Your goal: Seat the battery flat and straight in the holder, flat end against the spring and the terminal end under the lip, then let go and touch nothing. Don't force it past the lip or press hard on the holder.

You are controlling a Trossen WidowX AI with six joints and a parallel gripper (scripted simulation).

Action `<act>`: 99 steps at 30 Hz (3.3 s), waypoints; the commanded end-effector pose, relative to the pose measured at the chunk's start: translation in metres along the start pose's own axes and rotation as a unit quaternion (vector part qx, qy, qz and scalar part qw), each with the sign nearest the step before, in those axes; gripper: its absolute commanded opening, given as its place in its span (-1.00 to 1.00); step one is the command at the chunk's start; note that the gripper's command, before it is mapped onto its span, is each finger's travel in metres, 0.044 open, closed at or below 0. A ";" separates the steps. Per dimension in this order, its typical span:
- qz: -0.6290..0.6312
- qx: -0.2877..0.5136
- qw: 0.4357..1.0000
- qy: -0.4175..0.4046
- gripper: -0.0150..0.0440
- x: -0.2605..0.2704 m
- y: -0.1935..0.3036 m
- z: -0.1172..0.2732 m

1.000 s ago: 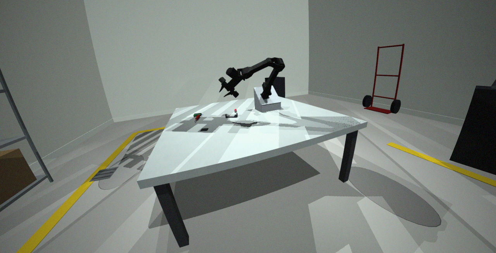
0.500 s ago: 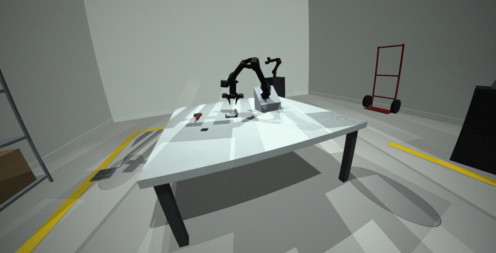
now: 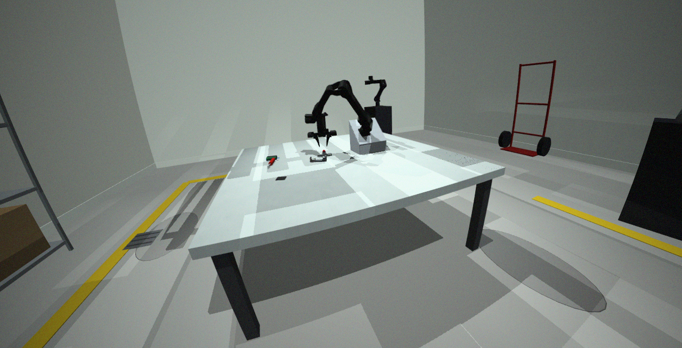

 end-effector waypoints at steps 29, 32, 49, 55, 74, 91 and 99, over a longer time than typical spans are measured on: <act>-0.002 -0.005 1.000 -0.003 0.00 0.002 -0.002 -0.047; -0.002 -0.005 1.000 -0.003 -0.07 0.002 -0.002 -0.047; -0.002 -0.003 1.000 -0.003 -0.29 0.001 -0.001 -0.011; -0.005 -0.004 1.000 -0.003 -0.29 0.001 -0.002 0.004; -0.366 0.002 0.931 -0.003 -0.29 -0.039 -0.054 0.018; -0.648 0.003 0.761 -0.003 -0.29 -0.066 -0.112 0.028; -0.756 0.005 0.655 -0.004 -0.29 -0.074 -0.142 0.032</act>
Point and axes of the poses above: the point midway between the two fingers, 35 mm back from their tips, its own z axis back along the fingers, its own x axis across the jaws, y = z × x, the point moved 3 cm from there along z, back along the fingers, and after that the axes turned 15 degrees about z, right-handed, at the moved point
